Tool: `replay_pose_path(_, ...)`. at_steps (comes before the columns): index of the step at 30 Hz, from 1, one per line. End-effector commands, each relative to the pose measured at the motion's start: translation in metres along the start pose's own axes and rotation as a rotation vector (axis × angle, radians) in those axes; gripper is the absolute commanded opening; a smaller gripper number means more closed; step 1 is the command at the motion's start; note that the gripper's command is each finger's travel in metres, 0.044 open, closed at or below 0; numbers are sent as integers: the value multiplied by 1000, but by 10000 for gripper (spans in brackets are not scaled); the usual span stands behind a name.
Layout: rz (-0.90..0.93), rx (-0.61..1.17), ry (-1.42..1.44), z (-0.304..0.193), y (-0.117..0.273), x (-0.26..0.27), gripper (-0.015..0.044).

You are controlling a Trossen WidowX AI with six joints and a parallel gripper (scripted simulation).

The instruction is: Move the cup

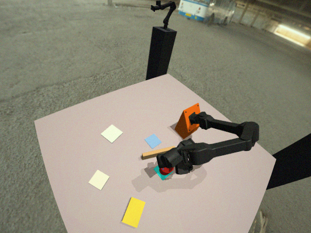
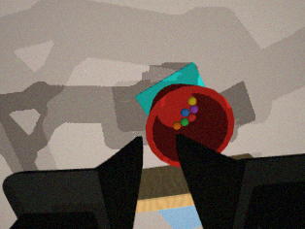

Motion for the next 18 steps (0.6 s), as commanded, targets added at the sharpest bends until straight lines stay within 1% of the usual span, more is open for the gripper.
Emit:
replay_pose_path(1,-1,-7,5,0,6,0,128)
replay_pose_path(8,-1,-8,4,-2,13,0,128)
replay_pose_path(18,-1,-1,-1,-2,12,0,390)
Point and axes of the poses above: the point midway between the two fingers, 35 mm back from their tips, its own y axis back along the fingers, its own x axis across the jaws, z = x × y, the point moved 8 cm from there along y, back along the fingers, and after that the axes turned 6 degrees about y, right-handed, at the moved point
